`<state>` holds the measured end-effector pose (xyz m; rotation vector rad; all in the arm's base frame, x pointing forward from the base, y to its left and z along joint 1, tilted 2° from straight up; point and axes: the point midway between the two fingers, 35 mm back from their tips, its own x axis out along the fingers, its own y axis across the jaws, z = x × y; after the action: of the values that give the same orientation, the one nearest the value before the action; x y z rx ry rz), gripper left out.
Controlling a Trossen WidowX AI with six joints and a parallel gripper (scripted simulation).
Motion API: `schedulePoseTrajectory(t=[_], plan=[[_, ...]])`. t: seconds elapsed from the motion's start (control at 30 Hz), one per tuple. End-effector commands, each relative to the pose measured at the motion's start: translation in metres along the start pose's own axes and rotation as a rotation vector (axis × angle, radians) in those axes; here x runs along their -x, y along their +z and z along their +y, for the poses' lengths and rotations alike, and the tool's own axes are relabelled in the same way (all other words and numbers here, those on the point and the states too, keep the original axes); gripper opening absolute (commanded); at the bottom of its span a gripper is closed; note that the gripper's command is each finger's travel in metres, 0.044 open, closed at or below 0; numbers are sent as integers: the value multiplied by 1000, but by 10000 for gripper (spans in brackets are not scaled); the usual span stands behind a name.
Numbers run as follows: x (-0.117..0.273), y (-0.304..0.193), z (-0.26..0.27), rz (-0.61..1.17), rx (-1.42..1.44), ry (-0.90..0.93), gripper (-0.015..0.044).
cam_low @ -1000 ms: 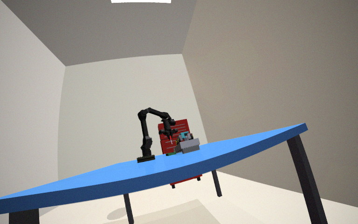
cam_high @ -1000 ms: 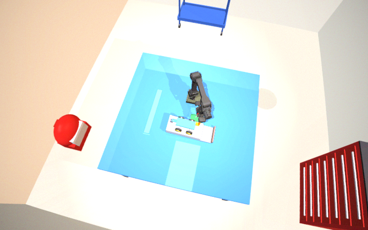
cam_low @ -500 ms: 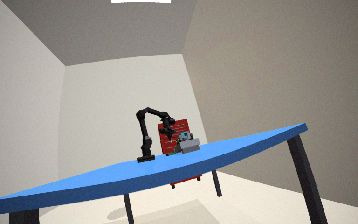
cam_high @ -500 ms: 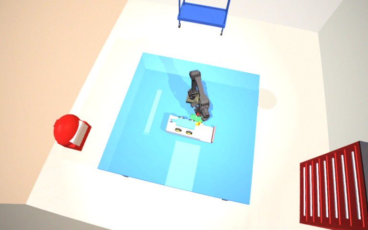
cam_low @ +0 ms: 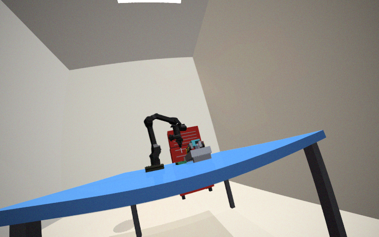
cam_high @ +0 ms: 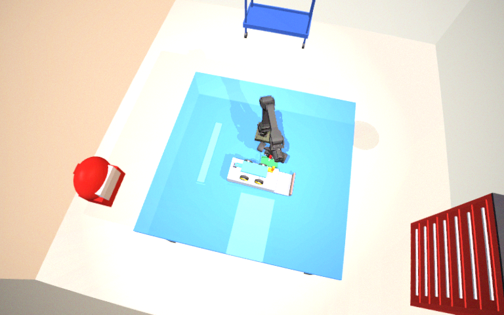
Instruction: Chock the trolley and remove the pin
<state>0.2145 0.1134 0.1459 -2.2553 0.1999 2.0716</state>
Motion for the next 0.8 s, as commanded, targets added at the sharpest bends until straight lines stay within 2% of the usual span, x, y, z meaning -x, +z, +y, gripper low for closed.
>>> schedulePoseTrajectory(t=[0.0, 0.33, 0.77], plan=[[0, 0, 0, -11, 99, -20, 0], [1, -2, 1, -27, 380, -72, 0], [-12, 16, 5, -29, 385, -72, 0]])
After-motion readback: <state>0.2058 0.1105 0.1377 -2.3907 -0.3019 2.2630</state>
